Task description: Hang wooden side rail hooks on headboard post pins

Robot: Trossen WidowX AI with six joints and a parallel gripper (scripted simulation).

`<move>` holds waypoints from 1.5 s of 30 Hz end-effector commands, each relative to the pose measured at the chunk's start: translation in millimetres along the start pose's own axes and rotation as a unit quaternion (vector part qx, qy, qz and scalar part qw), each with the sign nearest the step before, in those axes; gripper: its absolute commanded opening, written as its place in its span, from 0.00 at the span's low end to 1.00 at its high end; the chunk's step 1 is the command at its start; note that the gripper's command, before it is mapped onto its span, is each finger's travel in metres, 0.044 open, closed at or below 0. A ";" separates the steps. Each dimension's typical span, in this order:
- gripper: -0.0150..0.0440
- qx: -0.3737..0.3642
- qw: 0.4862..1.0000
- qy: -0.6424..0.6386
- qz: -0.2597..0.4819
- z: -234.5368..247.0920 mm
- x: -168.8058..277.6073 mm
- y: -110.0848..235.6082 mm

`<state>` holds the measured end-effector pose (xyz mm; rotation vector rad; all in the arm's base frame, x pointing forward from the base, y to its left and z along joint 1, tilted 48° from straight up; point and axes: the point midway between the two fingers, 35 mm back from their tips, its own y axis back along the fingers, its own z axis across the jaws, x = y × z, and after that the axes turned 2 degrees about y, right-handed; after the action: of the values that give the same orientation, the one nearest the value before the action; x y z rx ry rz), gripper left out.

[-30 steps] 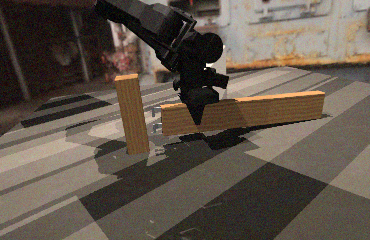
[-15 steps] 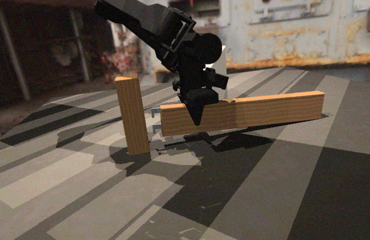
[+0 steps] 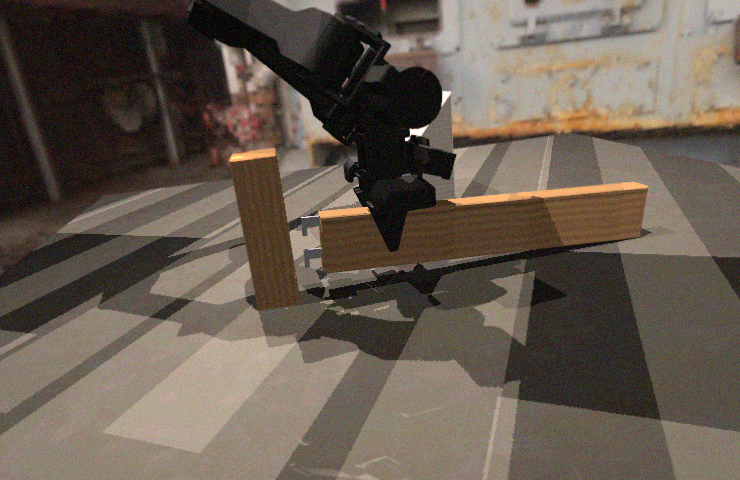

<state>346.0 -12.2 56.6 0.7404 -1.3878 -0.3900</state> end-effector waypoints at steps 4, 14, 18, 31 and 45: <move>0.25 0.006 1.000 0.003 0.001 -1.0 1.2 4.5; 0.25 0.006 1.000 0.003 0.001 -0.6 2.3 3.8; 0.25 0.006 1.000 0.003 0.001 -1.0 2.8 4.3; 0.25 0.006 1.000 0.003 0.001 -1.0 4.3 4.0; 0.25 0.006 1.000 0.003 0.001 0.3 5.7 3.9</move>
<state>345.8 -15.1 60.3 0.7419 -1.3884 -0.3897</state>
